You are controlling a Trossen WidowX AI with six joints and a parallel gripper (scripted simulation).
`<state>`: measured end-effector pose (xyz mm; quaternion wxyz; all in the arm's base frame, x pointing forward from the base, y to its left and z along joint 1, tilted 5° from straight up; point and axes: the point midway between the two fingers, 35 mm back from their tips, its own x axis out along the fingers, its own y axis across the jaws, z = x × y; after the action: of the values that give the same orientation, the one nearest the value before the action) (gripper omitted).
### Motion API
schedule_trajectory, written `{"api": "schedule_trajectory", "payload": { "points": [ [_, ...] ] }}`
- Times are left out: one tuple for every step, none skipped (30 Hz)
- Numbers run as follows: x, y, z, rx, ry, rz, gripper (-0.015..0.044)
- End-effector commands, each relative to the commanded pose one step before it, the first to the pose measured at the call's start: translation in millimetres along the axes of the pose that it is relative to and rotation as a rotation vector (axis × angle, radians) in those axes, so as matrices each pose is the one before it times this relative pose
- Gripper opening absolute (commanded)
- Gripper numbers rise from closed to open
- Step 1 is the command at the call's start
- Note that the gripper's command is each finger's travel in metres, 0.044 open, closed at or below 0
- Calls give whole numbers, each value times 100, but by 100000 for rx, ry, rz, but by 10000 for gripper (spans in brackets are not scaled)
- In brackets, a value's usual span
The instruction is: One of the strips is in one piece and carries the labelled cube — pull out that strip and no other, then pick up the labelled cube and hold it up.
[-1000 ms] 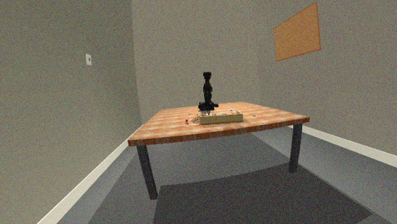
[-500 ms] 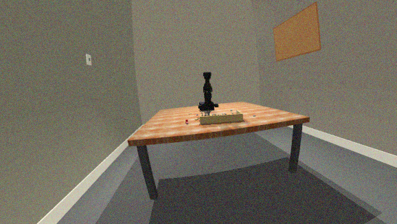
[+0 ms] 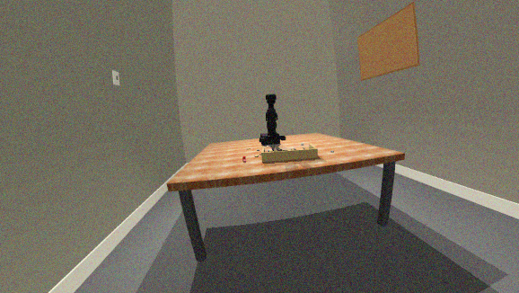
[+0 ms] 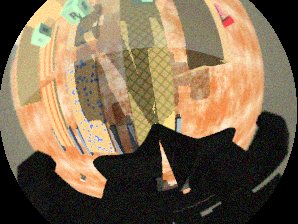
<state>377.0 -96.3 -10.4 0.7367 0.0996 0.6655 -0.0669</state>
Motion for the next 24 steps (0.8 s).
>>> {"api": "schedule_trajectory", "payload": {
  "points": [
    [425, 68, 39, 596, 268, 413, 0],
    [8, 1, 3, 0, 0, 0, 0],
    [11, 2, 9, 0, -1, 0, 0],
    [8, 2, 6, 0, -1, 0, 0],
    [12, 3, 10, 0, -1, 0, 0],
    [8, 2, 7, 0, -1, 0, 0],
    [12, 3, 11, 0, -1, 0, 0],
    [8, 2, 7, 0, -1, 0, 0],
    [0, 0, -25, 0, 2, 0, 0],
    [1, -1, -74, 0, 6, 0, 0],
    [2, -1, -97, 1, 8, 0, 0],
    [3, -2, -146, 1, 13, 0, 0],
    [3, -2, -157, 1, 14, 0, 0],
    [4, -2, -161, 1, 14, 0, 0],
    [4, -2, -162, 1, 14, 0, 0],
    [4, -2, -163, 1, 14, 0, 0],
    [5, -1, -164, 1, 14, 0, 0],
    [5, -1, -164, 1, 14, 0, 0],
    [7, -1, -151, 1, 13, 0, 0],
    [7, -1, -152, 1, 13, 0, 0],
    [7, 1, -145, 1, 13, 0, 0],
    [7, 1, -147, 1, 13, 0, 0],
    [7, 2, -146, 1, 13, 0, 0],
    [8, 2, -150, 1, 13, 0, 0]
  ]
}}
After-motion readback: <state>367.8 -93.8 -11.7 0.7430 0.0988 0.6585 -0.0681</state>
